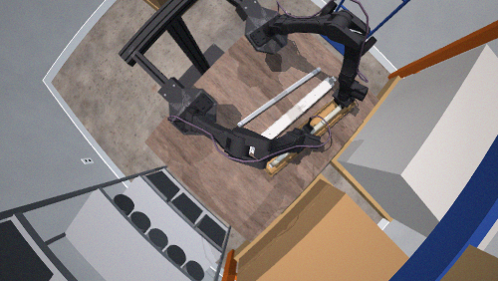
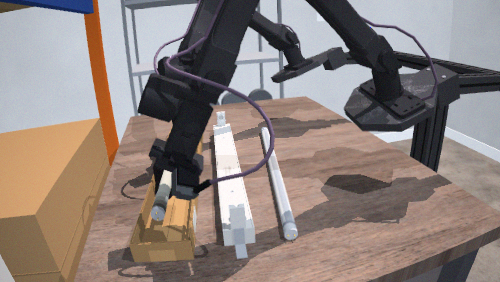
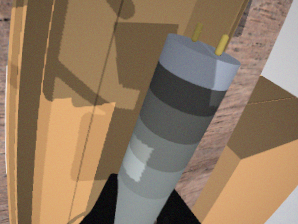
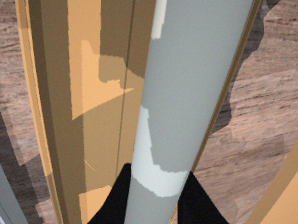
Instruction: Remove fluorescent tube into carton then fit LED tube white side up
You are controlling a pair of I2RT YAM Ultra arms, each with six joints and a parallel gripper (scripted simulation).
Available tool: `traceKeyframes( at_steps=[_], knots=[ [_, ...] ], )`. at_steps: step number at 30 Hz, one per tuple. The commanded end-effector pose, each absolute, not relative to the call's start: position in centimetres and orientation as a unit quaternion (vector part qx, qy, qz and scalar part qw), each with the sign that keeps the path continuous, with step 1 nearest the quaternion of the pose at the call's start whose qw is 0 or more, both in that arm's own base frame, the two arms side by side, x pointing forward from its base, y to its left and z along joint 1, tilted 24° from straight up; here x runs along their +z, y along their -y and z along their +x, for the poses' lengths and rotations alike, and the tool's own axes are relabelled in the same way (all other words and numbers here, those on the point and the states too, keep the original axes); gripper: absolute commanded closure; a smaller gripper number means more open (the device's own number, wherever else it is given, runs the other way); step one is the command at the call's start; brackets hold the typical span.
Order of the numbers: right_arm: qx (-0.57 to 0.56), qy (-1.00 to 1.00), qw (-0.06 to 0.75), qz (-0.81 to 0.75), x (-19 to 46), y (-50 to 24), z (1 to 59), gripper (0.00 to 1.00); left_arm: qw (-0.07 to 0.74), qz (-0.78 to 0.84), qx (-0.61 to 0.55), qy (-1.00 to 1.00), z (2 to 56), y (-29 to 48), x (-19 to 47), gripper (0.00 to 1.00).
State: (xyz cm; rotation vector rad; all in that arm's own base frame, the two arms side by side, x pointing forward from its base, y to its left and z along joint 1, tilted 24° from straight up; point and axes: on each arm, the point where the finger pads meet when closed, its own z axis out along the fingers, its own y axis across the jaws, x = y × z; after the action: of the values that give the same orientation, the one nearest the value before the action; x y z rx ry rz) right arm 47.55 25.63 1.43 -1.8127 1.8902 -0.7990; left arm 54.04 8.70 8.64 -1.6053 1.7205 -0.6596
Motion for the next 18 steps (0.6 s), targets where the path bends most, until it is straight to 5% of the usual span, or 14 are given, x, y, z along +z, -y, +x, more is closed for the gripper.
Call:
traceKeyframes(
  at_steps=[1,18],
  knots=[
    [-0.278,-0.677,0.221,-0.645,2.1,-26.7,47.7,0.89,0.339,-0.617,-0.248,-0.666,54.0,-8.7,8.2,0.89],
    [-0.279,-0.671,0.236,-0.645,3.8,-27.6,48.2,0.89,0.349,-0.616,-0.256,-0.658,54.3,-9.0,9.0,0.89]
  ],
)
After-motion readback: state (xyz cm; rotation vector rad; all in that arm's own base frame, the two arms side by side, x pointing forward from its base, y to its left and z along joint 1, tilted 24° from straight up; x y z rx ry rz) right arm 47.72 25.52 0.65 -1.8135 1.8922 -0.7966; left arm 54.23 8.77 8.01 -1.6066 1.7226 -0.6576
